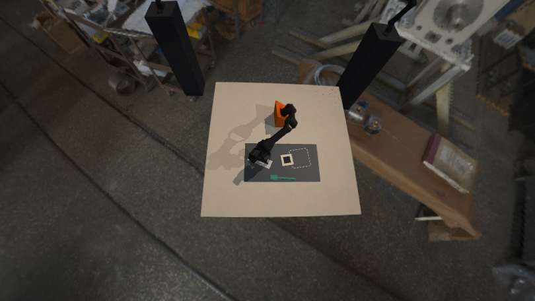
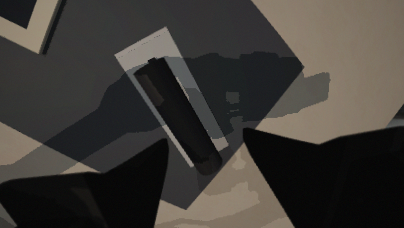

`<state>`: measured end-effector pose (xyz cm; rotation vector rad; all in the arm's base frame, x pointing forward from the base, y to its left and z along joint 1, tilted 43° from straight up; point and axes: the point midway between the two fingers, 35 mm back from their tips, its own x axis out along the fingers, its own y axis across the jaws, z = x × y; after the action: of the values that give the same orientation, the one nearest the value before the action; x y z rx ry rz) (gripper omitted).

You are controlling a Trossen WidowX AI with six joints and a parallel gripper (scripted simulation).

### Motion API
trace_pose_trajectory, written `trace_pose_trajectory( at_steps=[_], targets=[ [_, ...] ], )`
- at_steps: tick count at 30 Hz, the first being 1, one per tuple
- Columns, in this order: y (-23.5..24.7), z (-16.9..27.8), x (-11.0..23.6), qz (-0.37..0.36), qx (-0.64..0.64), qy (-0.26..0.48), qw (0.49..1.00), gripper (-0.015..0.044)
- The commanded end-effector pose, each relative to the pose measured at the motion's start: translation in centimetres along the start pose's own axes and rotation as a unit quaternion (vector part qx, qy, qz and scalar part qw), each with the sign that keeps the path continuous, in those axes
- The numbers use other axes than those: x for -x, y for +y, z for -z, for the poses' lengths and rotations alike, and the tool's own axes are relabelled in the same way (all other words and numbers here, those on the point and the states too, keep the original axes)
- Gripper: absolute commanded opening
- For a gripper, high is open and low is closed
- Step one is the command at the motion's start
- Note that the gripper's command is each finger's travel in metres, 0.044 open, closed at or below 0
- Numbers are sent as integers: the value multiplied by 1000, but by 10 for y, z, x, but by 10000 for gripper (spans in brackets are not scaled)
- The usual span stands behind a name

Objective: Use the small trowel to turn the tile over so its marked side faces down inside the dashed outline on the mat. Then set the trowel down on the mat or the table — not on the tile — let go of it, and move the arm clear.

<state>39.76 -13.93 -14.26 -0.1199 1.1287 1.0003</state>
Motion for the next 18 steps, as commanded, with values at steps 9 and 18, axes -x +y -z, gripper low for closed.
trace_pose_trajectory(
  at_steps=[9, 18],
  targets=[
    [-7, 2, -5, 53, -173, -15, 983, 300],
    [-9, 3, -8, 76, -261, -32, 962, 300]
  ],
)
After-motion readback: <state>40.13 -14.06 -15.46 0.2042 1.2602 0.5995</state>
